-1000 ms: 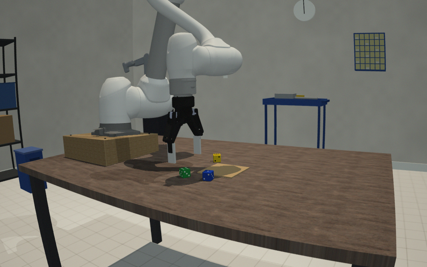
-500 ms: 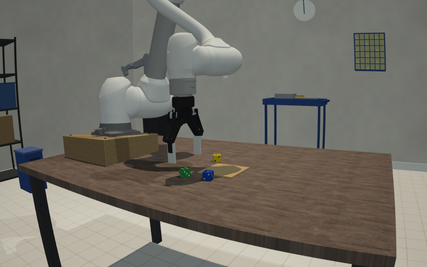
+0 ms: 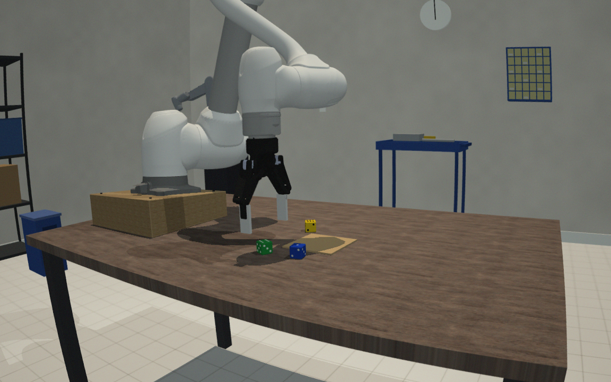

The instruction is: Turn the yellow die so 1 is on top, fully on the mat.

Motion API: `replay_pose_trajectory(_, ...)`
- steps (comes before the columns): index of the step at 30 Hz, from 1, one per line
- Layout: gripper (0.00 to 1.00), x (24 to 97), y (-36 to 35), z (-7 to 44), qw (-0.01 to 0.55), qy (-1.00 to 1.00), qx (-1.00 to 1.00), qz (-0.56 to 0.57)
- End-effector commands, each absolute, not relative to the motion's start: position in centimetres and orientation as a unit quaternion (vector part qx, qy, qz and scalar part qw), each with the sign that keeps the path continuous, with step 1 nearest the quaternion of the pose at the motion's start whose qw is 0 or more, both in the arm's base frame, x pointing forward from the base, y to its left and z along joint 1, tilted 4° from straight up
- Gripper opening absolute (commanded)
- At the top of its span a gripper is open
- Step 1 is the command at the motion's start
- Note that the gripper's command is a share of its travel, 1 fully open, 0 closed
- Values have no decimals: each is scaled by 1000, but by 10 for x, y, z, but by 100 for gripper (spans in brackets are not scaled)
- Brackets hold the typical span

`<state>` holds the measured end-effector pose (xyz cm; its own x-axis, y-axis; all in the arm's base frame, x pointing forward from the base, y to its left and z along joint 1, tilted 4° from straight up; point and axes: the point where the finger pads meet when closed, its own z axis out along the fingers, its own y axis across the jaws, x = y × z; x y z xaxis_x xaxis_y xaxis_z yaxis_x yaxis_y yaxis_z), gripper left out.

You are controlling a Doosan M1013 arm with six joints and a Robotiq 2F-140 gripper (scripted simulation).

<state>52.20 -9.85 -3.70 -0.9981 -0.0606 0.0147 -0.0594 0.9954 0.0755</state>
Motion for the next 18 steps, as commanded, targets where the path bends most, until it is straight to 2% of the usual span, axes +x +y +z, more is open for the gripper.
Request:
replay_pose_trajectory(1,100,522,-98,-37,8,-999,30,-38)
replay_pose_trajectory(7,100,528,-98,-37,8,-999,30,-38)
replay_pose_trajectory(18,100,581,-89,-37,8,-999,30,-38)
